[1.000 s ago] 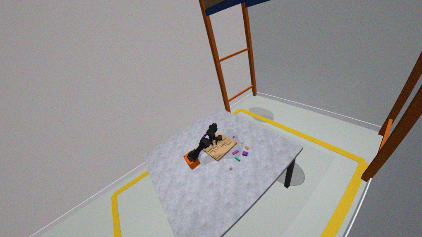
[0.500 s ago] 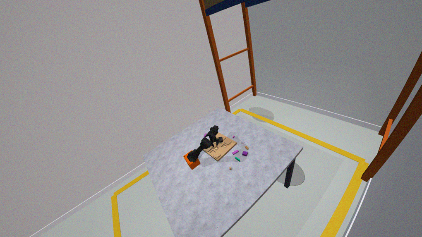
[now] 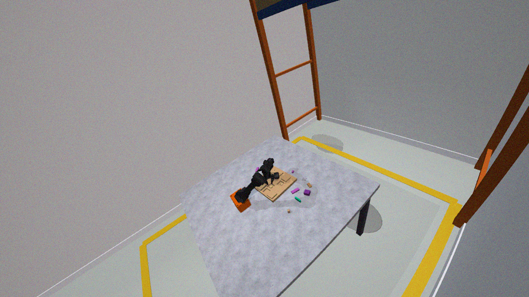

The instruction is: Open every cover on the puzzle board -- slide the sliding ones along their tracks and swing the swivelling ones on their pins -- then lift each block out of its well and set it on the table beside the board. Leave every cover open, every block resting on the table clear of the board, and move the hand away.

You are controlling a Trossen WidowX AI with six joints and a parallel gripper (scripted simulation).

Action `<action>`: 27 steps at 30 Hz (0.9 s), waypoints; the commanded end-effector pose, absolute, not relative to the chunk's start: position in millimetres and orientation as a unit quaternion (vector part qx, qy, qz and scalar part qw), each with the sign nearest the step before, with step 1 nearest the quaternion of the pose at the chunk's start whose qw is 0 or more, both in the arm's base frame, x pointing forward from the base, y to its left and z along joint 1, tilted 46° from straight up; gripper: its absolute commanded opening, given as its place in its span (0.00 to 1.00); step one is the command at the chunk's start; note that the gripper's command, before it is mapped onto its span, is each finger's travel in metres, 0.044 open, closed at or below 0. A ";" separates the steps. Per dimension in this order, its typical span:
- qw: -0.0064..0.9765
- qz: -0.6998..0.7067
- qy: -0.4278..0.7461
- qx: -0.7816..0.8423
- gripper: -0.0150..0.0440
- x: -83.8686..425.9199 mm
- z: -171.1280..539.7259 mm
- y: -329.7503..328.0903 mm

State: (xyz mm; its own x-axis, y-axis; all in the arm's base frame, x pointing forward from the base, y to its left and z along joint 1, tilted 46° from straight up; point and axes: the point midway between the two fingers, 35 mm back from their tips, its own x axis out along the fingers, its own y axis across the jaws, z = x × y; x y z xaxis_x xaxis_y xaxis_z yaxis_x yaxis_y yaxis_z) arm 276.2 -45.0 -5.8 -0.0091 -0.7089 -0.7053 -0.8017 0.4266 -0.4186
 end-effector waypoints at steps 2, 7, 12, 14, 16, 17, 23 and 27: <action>0.457 0.051 0.708 -0.535 0.50 275.9 -5.8 -46.1; 0.457 0.051 0.708 -0.535 0.50 275.9 -5.8 -46.1; 0.457 0.051 0.708 -0.535 0.50 275.9 -6.1 -46.5; 0.457 0.051 0.708 -0.535 0.50 275.9 -6.9 -47.2; 0.457 0.051 0.708 -0.535 0.50 276.0 -8.0 -48.4; 0.457 0.051 0.708 -0.535 0.50 276.0 -8.7 -49.1; 0.457 0.051 0.708 -0.535 0.50 276.2 -12.8 -53.3; 0.457 0.050 0.708 -0.535 0.50 276.3 -15.5 -56.1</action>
State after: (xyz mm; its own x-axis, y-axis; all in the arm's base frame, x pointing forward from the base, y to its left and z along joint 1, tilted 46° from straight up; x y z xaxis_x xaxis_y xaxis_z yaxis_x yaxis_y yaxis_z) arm 278.6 -51.6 -11.8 -0.0009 -0.7079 -0.7063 -0.7996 0.4247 -0.4246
